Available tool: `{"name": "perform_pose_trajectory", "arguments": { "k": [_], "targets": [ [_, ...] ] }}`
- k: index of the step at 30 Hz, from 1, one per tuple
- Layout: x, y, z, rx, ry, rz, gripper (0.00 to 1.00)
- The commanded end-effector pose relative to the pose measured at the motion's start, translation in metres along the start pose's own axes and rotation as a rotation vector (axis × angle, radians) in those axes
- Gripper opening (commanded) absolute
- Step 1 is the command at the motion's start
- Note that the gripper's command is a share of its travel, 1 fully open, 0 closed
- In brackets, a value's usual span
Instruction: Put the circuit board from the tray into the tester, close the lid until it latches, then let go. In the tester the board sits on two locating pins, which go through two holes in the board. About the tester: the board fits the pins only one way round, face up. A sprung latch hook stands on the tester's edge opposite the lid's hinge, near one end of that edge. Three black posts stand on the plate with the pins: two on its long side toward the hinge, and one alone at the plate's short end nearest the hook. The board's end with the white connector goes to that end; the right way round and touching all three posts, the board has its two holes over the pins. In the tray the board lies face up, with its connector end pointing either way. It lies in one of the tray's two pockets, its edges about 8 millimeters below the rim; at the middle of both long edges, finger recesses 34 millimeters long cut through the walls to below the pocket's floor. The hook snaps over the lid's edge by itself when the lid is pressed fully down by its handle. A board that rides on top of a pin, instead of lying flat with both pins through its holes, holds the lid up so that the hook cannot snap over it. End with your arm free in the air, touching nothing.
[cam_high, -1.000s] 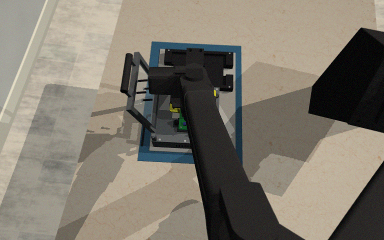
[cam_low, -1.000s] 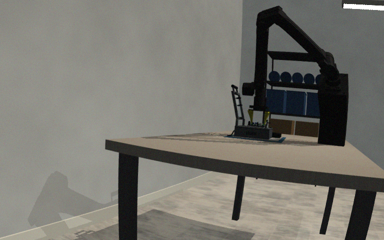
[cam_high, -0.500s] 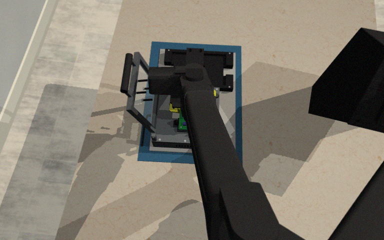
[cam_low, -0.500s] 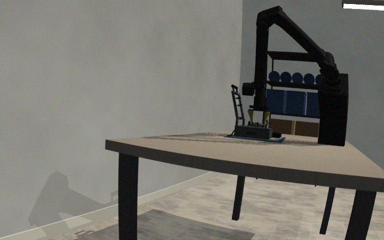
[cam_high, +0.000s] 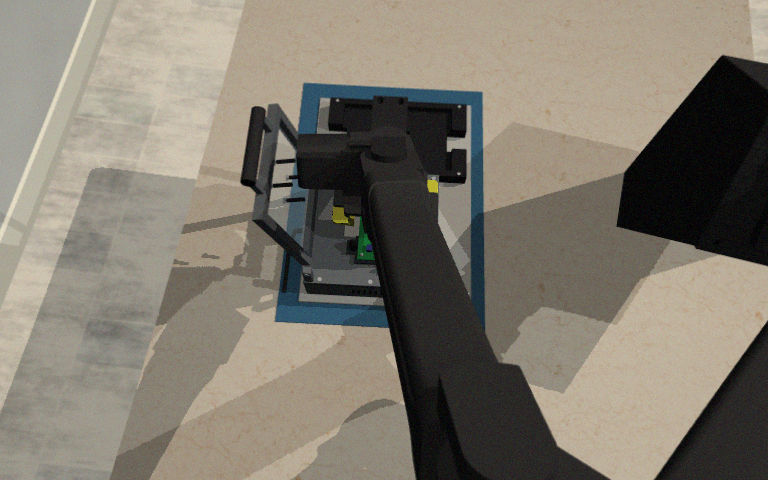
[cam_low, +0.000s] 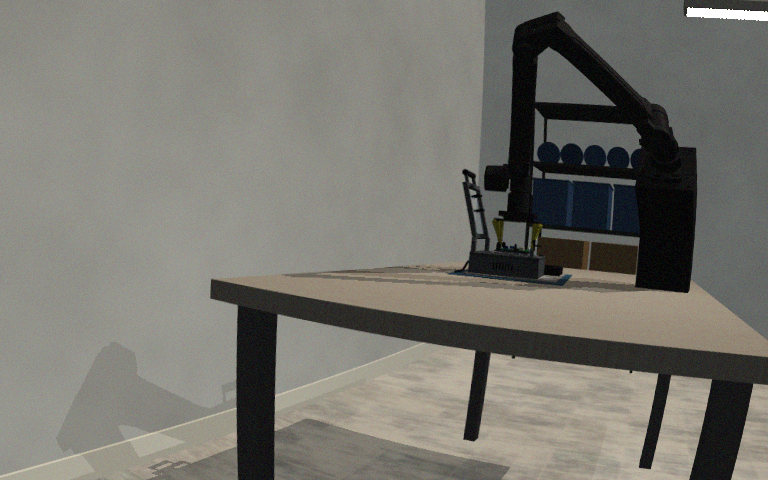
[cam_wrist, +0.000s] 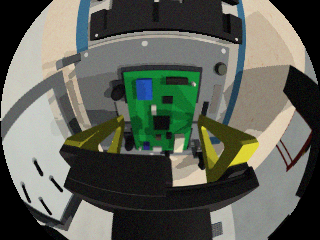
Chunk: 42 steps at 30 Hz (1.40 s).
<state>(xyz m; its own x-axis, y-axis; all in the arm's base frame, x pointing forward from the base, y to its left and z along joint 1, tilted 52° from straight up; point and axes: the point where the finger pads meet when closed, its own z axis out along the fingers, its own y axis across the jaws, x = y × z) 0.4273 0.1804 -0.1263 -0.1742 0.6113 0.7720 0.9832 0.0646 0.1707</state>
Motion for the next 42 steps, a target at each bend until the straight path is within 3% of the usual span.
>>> {"name": "perform_pose_trajectory", "arguments": {
  "k": [1,42],
  "targets": [
    [-0.0045,0.0014,-0.0012,-0.011,-0.004,0.005,0.92],
    [-0.0044,0.0028,-0.0059,-0.015,-0.005,-0.001,0.92]
  ]
}}
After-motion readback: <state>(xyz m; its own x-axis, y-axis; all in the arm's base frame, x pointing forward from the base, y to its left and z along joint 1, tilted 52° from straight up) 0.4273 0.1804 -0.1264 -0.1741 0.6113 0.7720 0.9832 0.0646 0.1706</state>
